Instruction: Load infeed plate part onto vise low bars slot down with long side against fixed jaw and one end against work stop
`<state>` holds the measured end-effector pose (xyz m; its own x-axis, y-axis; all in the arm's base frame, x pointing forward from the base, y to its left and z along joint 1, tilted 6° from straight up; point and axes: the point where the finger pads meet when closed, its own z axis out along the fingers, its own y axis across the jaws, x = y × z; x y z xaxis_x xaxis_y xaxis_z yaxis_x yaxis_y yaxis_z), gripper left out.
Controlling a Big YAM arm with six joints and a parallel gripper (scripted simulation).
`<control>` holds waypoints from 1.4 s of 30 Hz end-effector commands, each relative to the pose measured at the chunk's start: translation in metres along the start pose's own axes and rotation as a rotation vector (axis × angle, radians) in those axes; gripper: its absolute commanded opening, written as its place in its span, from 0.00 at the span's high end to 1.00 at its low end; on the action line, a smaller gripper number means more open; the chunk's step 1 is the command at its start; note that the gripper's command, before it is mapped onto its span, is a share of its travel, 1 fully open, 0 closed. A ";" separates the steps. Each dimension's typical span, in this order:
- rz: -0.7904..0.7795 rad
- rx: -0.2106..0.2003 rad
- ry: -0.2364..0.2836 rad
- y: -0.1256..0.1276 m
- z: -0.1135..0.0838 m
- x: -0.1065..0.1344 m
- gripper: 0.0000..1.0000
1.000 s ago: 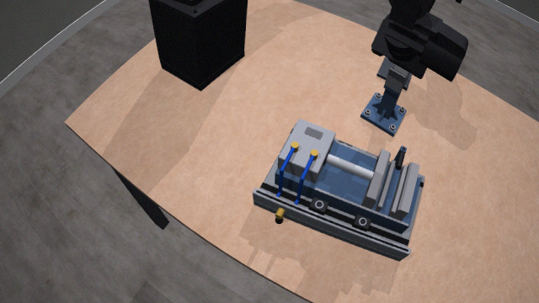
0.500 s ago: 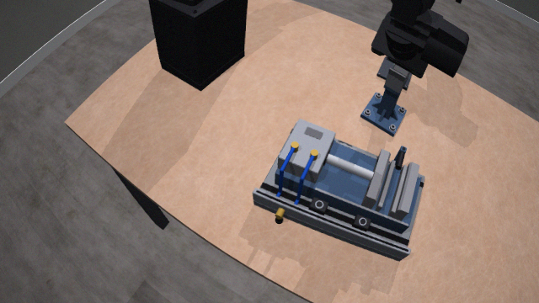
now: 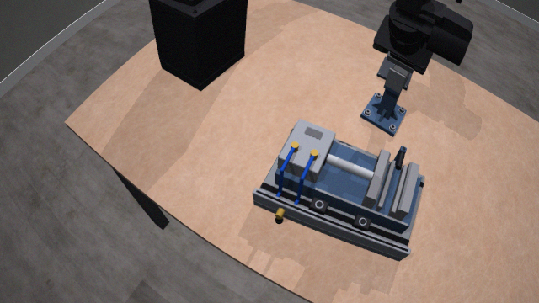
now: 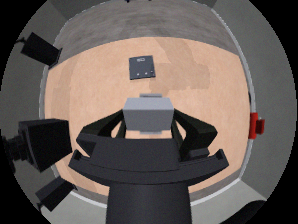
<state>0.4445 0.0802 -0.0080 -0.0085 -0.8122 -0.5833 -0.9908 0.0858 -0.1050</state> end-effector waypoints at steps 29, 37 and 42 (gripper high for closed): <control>-0.018 0.050 0.298 -0.023 -0.015 -0.022 1.00; -0.015 0.049 0.367 -0.022 -0.014 -0.022 1.00; -0.014 0.050 0.420 -0.022 -0.013 -0.022 1.00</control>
<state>0.4407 0.0782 -0.0092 -0.0652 -0.9774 -0.2012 -0.9915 0.0863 -0.0976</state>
